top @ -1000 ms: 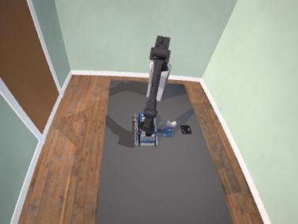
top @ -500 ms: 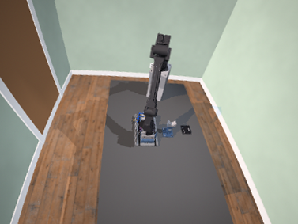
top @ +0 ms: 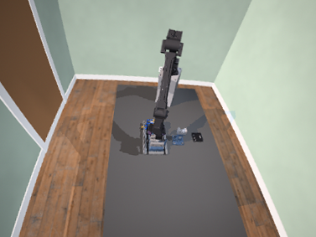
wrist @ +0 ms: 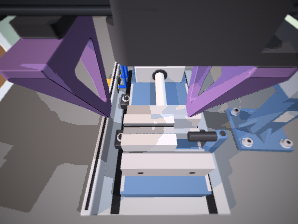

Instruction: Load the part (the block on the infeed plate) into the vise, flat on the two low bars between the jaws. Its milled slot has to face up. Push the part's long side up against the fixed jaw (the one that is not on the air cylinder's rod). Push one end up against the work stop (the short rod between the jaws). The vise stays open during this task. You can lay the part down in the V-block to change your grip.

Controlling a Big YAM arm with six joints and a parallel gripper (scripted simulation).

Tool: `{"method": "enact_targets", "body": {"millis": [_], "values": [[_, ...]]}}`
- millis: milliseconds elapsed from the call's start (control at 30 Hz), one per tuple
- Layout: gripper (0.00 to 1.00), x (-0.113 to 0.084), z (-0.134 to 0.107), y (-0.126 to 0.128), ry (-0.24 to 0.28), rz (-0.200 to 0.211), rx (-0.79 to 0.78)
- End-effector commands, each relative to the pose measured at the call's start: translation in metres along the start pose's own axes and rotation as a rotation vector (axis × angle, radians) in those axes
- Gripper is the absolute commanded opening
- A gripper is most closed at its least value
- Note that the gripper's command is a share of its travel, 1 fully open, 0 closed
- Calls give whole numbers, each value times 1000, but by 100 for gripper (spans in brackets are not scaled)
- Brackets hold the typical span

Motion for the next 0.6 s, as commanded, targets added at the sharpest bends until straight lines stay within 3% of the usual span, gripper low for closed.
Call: {"method": "enact_targets", "body": {"millis": [0, 400, 567], "values": [[74, -18, 12, 3, -26, -7, -1], [74, -33, 10, 3, -22, -6, 1], [74, -26, 8, 4, -14, -3, 0]]}}
Point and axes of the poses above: the point where the finger pads meet when closed, its own x axis out along the fingers, its own y axis across the jaws, z = x × y, the point moved 9 cm from there along -x, back along the fingers, and after that the axes turned 3 degrees about -x, right-handed, at the moved point
